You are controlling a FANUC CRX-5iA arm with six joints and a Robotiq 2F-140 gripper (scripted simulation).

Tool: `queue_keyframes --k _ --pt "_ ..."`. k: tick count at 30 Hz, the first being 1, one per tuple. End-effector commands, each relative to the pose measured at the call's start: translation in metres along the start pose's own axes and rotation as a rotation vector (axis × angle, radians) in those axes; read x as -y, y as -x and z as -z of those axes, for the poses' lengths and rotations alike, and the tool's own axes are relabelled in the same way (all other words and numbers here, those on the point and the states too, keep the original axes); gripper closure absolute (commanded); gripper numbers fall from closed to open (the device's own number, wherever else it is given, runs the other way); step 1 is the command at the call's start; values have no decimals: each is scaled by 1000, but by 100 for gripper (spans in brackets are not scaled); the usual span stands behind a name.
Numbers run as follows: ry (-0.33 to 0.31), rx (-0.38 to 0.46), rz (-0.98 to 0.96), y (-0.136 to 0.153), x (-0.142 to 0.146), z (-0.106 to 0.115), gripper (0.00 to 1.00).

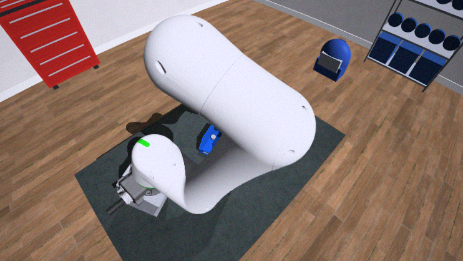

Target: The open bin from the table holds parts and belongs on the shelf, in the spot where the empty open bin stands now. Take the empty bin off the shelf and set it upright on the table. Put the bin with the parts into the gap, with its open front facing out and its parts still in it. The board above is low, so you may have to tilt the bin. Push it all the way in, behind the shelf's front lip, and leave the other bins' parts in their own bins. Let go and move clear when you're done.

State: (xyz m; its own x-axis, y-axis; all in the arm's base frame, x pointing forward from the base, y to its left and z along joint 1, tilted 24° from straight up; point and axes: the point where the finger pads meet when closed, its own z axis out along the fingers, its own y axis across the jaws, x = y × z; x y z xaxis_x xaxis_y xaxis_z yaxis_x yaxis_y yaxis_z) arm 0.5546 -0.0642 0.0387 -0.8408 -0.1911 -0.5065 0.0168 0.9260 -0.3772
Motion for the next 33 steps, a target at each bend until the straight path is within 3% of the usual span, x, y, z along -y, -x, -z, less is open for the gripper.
queue_keyframes --k 1,26,27,33 --pt "0 1 0 1 0 0 0" --pt "0 1 0 1 0 0 0" --pt "0 1 0 1 0 0 90" --pt "0 1 0 1 0 0 90"
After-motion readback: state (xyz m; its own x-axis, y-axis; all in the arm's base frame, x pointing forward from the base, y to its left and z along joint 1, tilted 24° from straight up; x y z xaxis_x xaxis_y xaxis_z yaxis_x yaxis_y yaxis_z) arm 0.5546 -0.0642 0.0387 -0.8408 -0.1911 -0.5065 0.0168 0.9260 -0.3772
